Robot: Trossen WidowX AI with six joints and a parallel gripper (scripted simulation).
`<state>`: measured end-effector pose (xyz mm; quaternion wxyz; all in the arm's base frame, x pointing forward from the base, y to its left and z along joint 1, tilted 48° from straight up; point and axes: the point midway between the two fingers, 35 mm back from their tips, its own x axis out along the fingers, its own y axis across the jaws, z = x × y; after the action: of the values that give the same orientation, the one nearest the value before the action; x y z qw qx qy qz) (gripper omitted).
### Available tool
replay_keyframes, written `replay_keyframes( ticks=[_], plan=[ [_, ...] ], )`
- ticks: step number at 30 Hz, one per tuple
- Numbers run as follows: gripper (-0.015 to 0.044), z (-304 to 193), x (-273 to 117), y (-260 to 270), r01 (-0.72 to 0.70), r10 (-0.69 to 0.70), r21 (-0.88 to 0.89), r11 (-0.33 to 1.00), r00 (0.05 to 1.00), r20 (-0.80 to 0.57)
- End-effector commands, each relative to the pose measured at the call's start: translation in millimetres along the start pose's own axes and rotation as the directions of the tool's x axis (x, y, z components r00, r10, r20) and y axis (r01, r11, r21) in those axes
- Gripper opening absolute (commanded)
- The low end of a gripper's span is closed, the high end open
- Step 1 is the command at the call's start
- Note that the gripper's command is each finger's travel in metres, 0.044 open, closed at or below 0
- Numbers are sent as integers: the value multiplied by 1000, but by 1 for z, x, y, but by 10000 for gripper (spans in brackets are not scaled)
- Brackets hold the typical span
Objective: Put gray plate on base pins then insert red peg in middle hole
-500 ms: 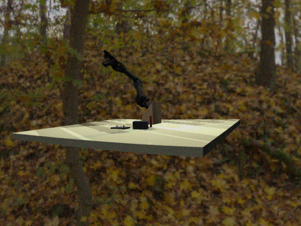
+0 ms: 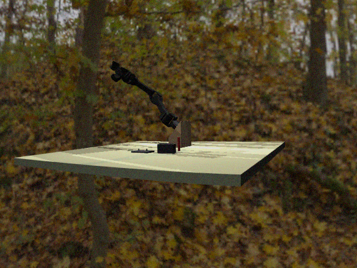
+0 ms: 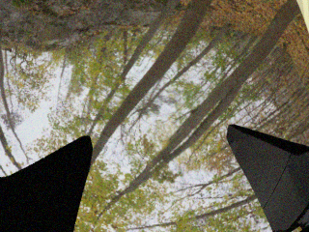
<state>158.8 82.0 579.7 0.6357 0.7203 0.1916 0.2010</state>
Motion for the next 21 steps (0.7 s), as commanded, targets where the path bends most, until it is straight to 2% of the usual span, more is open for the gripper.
replay_keyframes(
  ticks=[1, 7, 12, 16, 21],
  plan=[
    [440, 31, 47, -34, 135, -139, 78, 988, 989, 48],
    [440, 67, 110, -91, 315, -343, 212, 925, 933, 108],
    [440, 82, 158, -155, 464, -515, 295, 835, 848, 126],
    [440, 96, 185, -206, 560, -641, 356, 748, 748, 169],
    [440, 107, 212, -287, 676, -795, 426, 601, 561, 232]
  ],
)
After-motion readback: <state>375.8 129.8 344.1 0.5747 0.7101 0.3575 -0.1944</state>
